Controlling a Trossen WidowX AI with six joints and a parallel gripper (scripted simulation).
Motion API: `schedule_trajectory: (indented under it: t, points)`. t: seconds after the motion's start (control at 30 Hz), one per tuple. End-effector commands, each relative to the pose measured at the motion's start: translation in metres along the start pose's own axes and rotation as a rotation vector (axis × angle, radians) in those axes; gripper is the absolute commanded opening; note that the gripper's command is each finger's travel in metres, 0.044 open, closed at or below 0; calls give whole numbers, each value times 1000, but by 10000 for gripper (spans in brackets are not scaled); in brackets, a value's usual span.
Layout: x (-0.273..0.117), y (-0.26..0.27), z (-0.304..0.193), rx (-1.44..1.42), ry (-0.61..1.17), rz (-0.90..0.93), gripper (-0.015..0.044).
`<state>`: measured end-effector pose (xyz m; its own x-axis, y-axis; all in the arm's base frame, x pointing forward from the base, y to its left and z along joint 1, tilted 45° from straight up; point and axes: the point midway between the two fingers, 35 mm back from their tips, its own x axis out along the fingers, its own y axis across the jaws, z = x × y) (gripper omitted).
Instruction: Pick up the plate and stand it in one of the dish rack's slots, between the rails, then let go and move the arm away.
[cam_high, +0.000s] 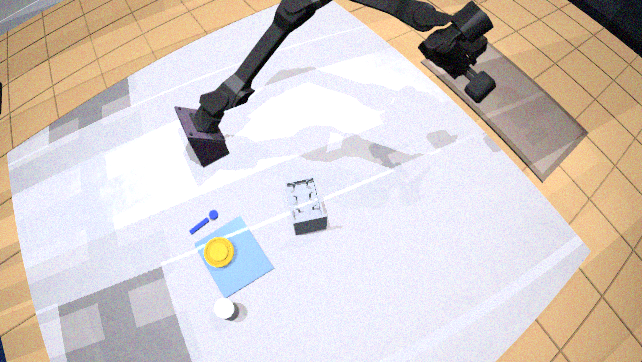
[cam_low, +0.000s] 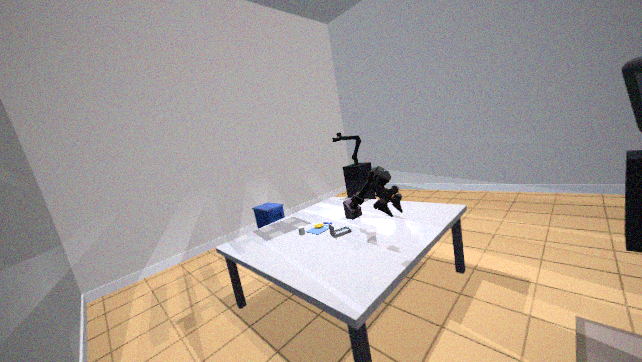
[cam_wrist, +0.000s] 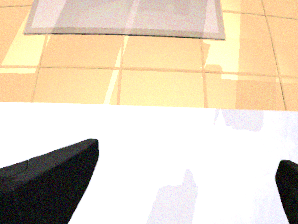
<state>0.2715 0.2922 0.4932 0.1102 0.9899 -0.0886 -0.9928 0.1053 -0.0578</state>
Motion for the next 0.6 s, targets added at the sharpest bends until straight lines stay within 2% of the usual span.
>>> schedule_trajectory:
  t: [0.0, 0.27, 0.57]
  points:
    - [-6, -30, -25, 20, 46, -63, 400]
    - [-35, -103, -102, 145, 202, -219, 400]
    - [-100, -166, -203, 331, 386, -380, 400]
